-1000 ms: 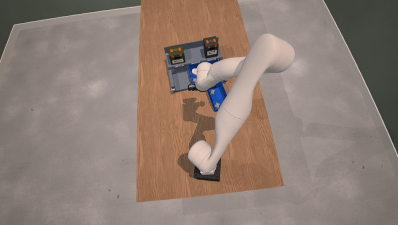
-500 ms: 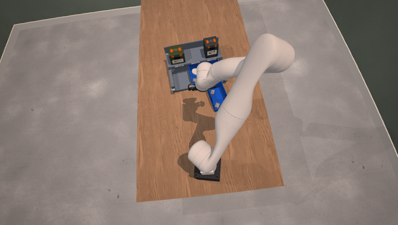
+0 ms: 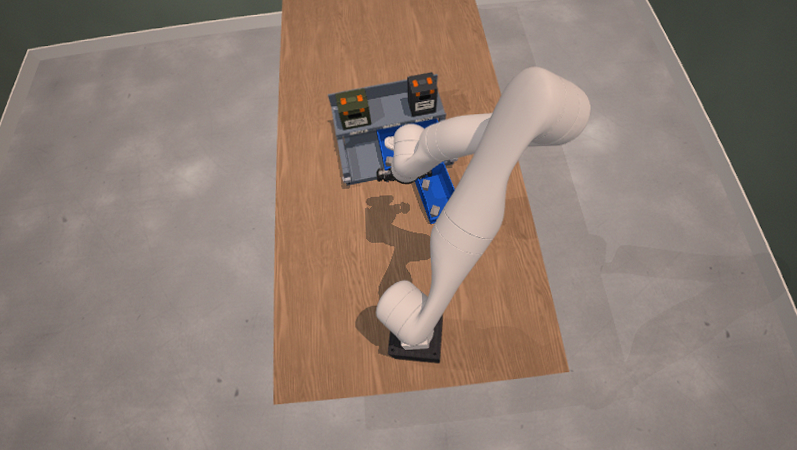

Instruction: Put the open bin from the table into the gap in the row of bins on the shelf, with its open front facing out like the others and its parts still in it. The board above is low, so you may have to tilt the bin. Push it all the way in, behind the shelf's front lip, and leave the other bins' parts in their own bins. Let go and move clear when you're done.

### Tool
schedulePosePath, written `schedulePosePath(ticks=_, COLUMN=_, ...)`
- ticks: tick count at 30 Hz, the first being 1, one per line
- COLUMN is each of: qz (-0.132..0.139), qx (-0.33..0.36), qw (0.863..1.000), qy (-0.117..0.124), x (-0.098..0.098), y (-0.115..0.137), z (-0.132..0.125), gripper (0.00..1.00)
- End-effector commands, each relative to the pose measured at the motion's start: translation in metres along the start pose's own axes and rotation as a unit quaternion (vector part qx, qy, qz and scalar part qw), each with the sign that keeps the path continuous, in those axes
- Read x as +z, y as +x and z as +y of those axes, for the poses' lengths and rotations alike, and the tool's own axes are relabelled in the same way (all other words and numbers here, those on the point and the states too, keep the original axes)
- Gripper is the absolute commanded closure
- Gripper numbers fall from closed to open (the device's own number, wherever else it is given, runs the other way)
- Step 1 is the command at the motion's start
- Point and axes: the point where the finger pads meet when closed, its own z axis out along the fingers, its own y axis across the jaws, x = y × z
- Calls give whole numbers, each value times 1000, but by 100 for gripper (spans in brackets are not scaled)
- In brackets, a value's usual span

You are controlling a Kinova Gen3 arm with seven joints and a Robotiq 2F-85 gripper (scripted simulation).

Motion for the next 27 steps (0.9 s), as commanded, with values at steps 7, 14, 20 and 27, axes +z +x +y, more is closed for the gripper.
schedulePosePath(ticks=7, qz=1, qx=0, qw=1000, qy=0, x=0, y=1, z=0, gripper=0)
schedulePosePath(ticks=14, qz=1, qx=0, qw=1000, qy=0, x=0, y=1, z=0, gripper=0)
schedulePosePath(ticks=20, qz=1, qx=0, qw=1000, qy=0, x=0, y=1, z=0, gripper=0)
schedulePosePath(ticks=27, qz=-113, qx=-63, qw=992, qy=-1, x=-31, y=11, z=-1, gripper=0)
